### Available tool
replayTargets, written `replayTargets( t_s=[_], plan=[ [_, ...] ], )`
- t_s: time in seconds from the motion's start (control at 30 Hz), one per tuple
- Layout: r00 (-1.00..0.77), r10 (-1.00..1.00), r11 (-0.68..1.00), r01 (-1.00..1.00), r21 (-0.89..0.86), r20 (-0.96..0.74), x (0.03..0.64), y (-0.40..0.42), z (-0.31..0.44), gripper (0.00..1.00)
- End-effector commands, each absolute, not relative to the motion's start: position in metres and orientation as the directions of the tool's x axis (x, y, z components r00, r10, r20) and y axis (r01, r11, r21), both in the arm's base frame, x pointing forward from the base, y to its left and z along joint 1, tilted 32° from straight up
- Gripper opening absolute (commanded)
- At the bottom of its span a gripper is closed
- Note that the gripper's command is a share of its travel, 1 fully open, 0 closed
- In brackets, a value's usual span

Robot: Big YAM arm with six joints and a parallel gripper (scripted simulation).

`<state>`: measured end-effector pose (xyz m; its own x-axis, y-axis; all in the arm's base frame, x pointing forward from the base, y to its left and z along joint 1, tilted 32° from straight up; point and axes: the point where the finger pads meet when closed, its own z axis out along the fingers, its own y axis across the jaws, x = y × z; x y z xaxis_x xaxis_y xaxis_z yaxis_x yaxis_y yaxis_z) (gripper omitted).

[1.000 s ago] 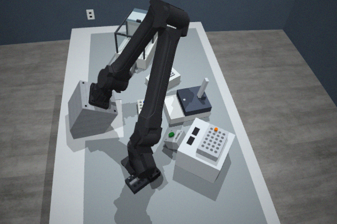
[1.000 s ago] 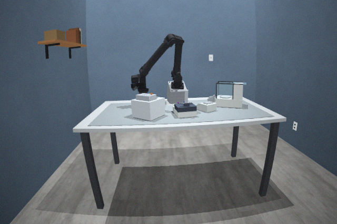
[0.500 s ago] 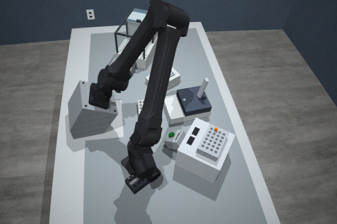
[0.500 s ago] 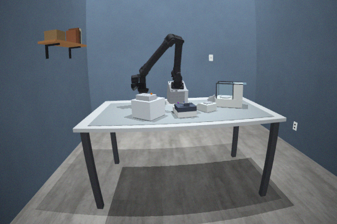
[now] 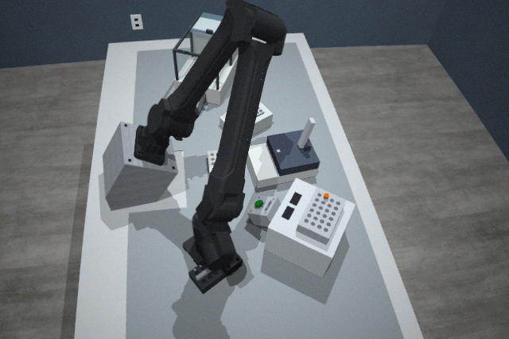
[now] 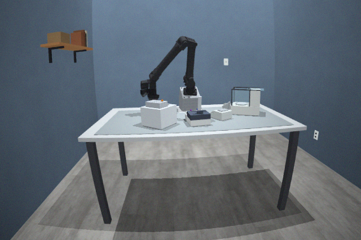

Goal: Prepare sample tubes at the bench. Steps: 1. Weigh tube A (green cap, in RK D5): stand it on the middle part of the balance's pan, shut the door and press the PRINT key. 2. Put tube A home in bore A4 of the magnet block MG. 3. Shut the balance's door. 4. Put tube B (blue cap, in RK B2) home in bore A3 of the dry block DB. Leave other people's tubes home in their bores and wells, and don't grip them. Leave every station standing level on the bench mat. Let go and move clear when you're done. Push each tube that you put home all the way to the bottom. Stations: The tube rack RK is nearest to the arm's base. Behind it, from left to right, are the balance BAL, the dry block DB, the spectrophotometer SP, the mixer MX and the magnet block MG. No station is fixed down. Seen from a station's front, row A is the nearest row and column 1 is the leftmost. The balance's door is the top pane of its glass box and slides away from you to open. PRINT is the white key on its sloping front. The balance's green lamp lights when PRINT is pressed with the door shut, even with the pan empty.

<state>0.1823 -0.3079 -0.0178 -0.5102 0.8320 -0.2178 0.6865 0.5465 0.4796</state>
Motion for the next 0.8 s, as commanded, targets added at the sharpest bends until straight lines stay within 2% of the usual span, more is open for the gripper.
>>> replayTargets(
  t_s=[0.0,0.77],
  plan=[
    [-0.488,0.844,0.532,0.701,0.475,-0.225,0.180,-0.319,-0.020,0.09],
    [-0.509,0.835,0.541,0.690,0.480,-0.209,0.189,-0.303,-0.029,0.09]
  ],
)
